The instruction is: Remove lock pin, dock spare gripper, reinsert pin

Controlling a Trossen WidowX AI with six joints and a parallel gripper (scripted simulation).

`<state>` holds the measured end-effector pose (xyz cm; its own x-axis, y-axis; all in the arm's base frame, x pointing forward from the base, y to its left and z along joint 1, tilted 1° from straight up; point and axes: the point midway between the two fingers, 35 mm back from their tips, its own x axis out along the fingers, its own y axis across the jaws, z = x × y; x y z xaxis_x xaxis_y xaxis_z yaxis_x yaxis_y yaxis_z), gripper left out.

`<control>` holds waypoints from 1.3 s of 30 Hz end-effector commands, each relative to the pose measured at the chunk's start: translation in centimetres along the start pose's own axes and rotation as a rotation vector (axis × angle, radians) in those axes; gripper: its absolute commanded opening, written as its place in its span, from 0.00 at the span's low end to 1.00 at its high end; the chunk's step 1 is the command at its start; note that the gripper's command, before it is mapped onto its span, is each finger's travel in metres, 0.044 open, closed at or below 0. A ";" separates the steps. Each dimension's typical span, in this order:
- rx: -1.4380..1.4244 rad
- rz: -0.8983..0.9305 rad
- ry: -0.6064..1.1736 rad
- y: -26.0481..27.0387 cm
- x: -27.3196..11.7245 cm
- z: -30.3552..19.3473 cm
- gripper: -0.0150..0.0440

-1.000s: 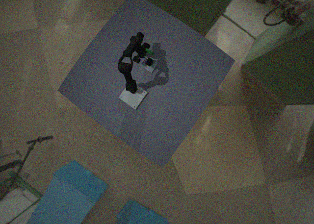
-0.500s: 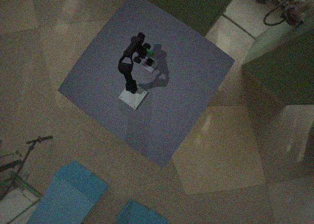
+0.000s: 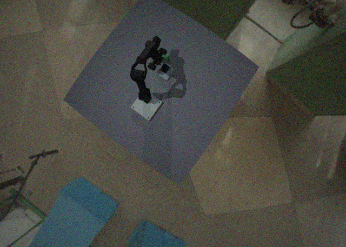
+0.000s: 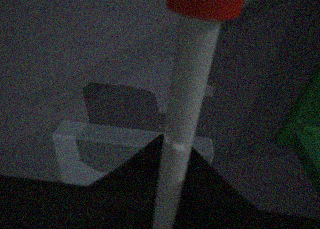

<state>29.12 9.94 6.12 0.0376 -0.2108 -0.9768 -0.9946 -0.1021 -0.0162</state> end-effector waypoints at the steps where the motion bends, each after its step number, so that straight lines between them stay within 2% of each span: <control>1: -0.002 -0.001 0.003 0.0 0.1 -0.3 0.25; 39: -0.003 0.004 0.002 -0.1 0.5 -2.0 0.25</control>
<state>29.31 8.19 6.04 0.0324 -0.2101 -0.9772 -0.9946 -0.1033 -0.0108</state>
